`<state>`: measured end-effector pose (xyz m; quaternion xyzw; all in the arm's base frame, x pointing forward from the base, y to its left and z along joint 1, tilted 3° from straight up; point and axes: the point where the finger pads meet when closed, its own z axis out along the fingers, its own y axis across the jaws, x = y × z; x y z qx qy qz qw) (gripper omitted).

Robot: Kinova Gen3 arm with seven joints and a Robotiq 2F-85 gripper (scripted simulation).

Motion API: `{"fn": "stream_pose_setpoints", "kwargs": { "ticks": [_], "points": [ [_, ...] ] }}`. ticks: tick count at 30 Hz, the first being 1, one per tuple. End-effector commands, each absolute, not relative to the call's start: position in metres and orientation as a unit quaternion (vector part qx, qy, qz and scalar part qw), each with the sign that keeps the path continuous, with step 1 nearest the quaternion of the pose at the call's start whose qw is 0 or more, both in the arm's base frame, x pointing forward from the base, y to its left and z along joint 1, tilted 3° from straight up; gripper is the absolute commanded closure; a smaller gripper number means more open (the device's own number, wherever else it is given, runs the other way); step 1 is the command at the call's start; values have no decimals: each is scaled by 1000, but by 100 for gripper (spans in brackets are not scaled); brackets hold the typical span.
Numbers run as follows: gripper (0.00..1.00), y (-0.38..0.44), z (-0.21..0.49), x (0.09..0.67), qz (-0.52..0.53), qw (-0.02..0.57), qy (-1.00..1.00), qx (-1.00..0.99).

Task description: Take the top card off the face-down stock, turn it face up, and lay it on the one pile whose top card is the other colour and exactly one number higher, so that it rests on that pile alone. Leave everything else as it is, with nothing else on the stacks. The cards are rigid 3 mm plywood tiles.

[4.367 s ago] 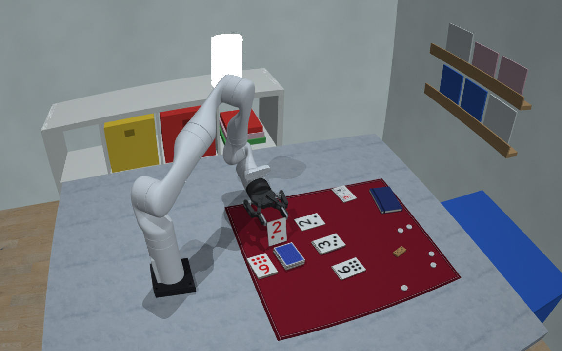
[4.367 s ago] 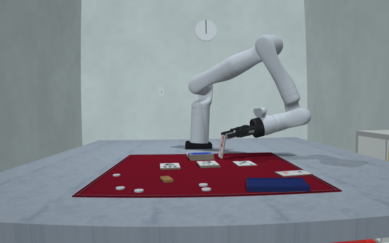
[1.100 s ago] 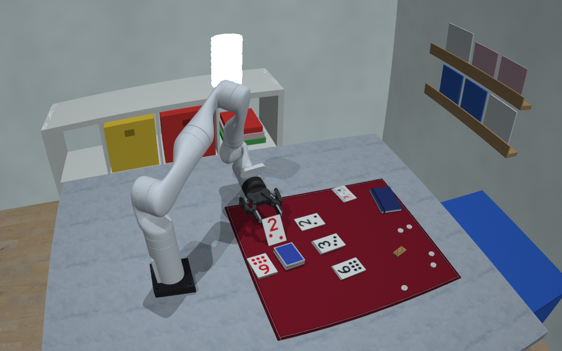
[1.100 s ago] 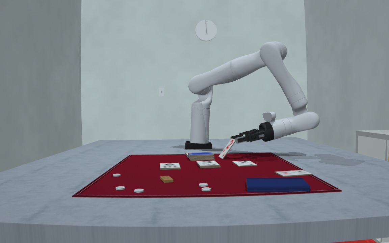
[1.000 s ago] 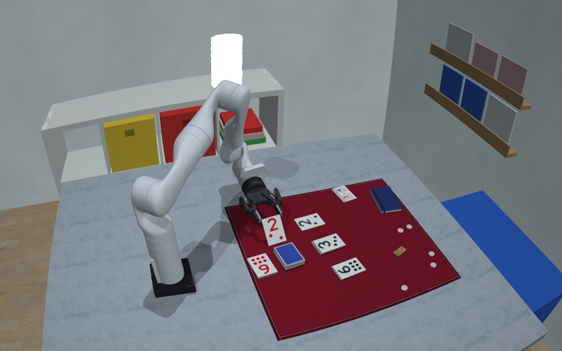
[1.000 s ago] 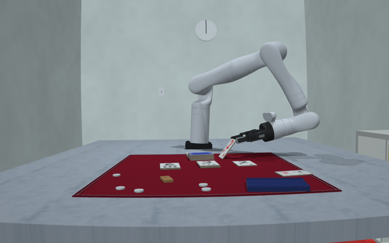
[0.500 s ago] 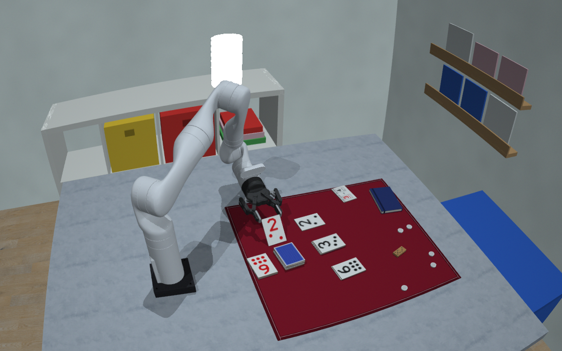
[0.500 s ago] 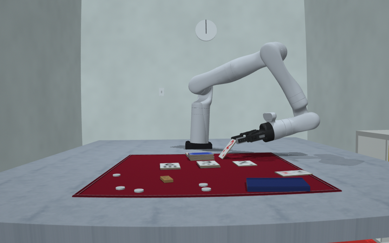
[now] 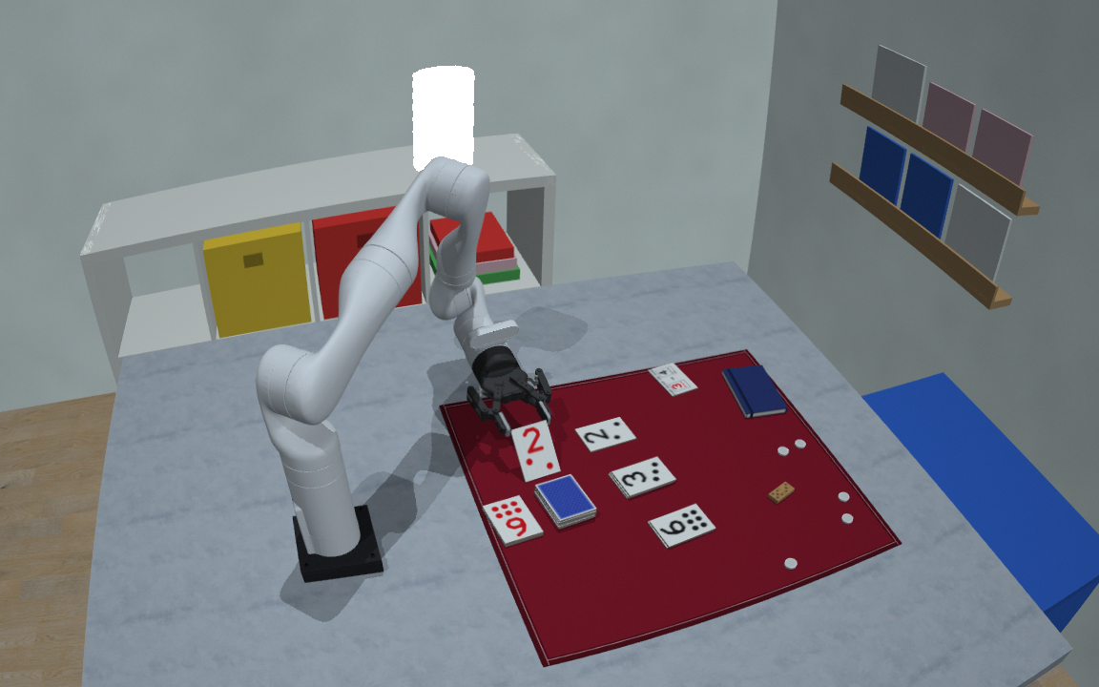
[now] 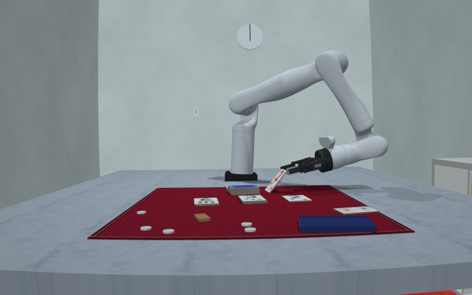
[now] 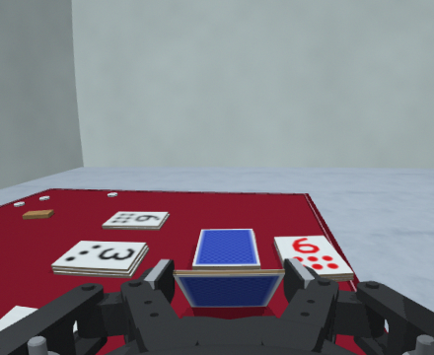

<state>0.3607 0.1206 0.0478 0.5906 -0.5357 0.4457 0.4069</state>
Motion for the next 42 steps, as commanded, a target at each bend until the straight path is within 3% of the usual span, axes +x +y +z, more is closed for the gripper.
{"fn": "stream_pose_setpoints", "kwargs": {
  "ticks": [1, 25, 42],
  "points": [
    [29, 121, 49, 361, 444, 405, -538, 591],
    [29, 123, 49, 361, 404, 369, -563, 619],
    [29, 125, 49, 361, 340, 311, -598, 656]
  ]
}}
